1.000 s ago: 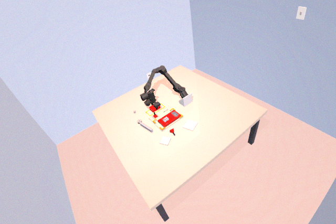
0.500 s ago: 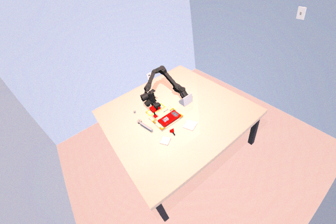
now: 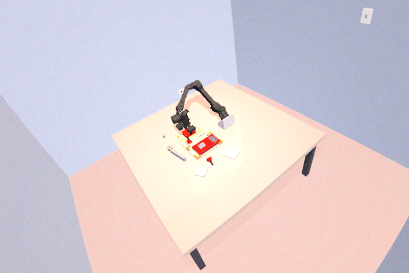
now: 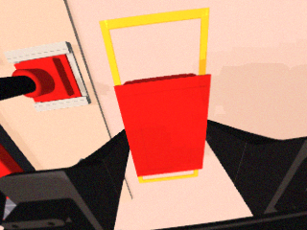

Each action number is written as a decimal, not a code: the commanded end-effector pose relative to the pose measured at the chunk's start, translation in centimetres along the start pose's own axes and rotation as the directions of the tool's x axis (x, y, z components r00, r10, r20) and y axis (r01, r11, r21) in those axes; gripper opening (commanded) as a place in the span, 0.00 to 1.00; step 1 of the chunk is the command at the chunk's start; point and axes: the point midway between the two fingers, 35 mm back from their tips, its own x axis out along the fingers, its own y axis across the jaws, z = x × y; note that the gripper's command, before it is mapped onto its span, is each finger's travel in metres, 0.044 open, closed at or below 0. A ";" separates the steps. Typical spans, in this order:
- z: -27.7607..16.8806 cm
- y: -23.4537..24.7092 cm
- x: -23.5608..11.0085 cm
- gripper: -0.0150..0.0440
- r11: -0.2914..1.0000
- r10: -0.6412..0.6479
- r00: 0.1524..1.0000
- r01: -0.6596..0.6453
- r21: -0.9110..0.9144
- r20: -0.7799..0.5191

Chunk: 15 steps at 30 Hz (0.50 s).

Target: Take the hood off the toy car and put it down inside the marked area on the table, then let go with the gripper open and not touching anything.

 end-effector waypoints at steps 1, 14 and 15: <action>0.0 0.0 0.0 0.48 1.000 0.000 1.000 0.000 0.001 0.000; 0.1 0.0 -0.5 1.00 1.000 0.001 1.000 -0.001 0.001 0.000; 0.1 0.1 -0.9 1.00 1.000 0.001 1.000 -0.001 0.001 -0.001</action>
